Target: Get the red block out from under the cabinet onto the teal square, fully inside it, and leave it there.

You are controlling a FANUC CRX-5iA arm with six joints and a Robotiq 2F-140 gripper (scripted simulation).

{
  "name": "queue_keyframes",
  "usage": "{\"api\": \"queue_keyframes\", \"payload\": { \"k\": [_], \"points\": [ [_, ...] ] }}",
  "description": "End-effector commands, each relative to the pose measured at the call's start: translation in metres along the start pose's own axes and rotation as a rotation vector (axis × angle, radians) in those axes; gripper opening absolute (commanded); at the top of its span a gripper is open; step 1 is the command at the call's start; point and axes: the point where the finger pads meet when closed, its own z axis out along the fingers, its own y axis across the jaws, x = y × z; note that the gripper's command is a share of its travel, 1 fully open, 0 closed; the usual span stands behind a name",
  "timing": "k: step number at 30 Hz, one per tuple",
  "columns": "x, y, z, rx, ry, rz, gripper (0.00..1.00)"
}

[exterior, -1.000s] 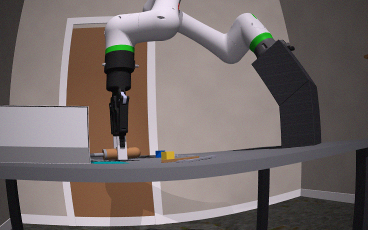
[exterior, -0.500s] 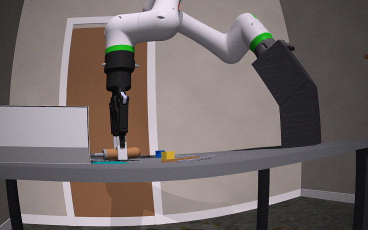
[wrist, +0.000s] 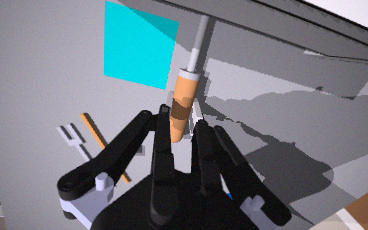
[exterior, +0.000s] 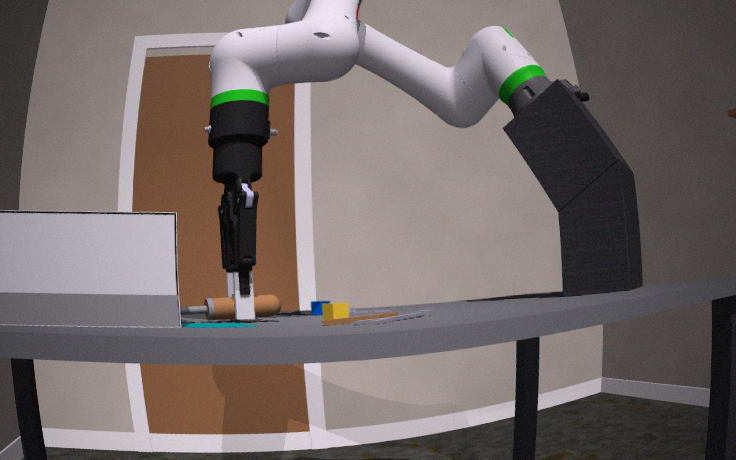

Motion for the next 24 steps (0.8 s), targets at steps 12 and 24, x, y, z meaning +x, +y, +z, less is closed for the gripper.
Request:
{"api": "queue_keyframes", "payload": {
  "k": [12,24],
  "points": [
    [0.0,-0.0001,-0.0001,0.0,0.0,0.0,0.0],
    [-0.003,-0.0001,-0.0001,0.0,0.0,0.0,0.0]
  ]
}}
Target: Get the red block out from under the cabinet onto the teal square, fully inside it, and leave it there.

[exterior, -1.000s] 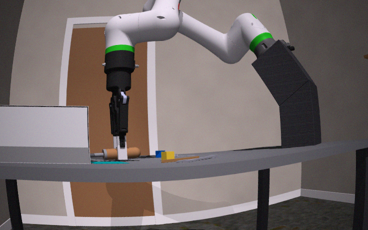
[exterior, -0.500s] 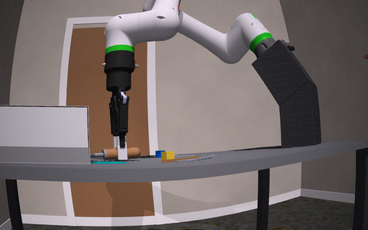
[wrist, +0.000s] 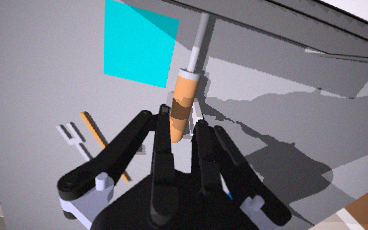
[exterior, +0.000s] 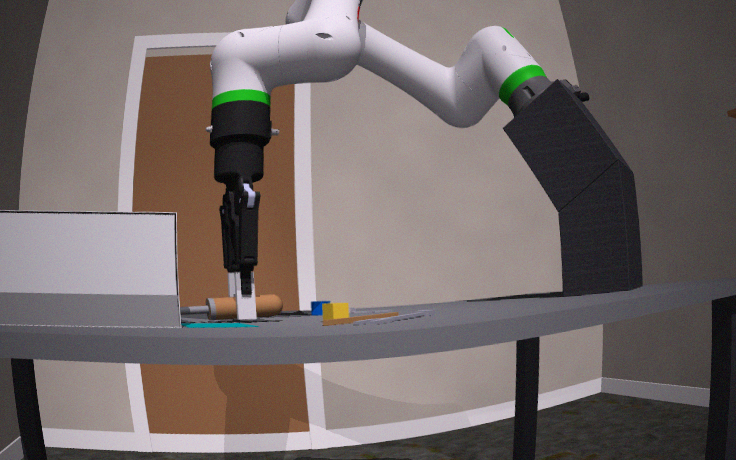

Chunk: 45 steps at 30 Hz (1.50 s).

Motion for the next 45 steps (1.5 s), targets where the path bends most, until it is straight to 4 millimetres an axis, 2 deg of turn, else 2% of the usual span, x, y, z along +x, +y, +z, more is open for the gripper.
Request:
{"api": "queue_keyframes", "payload": {
  "k": [1,14,31,45],
  "points": [
    [-0.001,0.0,0.0,0.0,0.0,0.0,0.0],
    [-0.012,0.0,0.0,0.0,0.0,0.0,0.0],
    [-0.041,0.0,0.0,0.0,0.0,0.0,0.0],
    [-0.081,0.0,0.0,0.0,0.0,-0.001,0.0]
  ]
}}
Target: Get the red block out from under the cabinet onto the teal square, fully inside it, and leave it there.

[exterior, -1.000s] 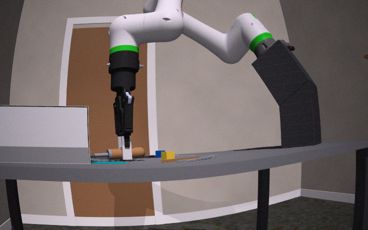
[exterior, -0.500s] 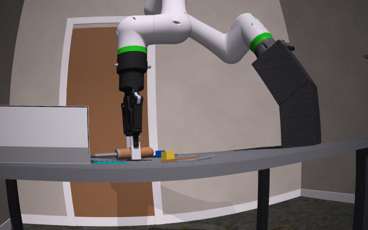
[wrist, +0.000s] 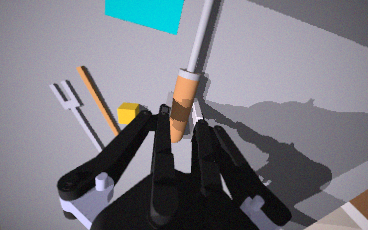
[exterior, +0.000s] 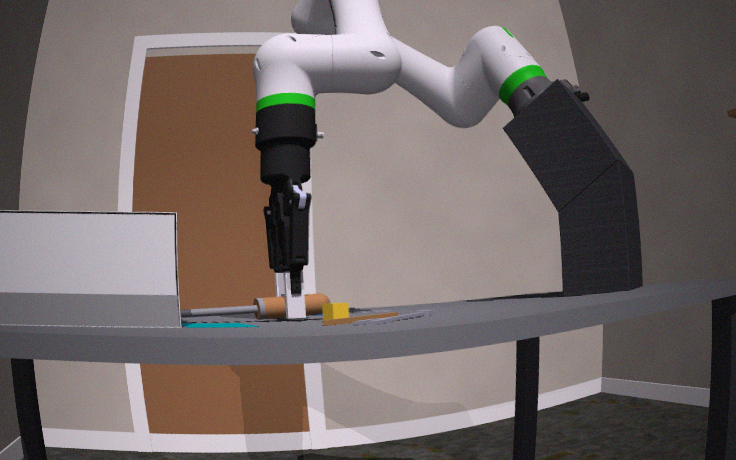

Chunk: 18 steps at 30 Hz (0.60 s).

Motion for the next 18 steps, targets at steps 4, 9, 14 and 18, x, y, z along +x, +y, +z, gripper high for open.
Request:
{"api": "queue_keyframes", "payload": {
  "k": [4,9,14,18],
  "points": [
    [-0.013,0.0,0.0,-0.001,0.003,0.0,0.0],
    [-0.03,0.0,0.0,-0.001,0.003,0.0,0.0],
    [-0.047,0.0,0.0,-0.001,0.003,0.0,0.0],
    [-0.059,0.0,0.0,-0.001,0.003,0.0,0.0]
  ]
}}
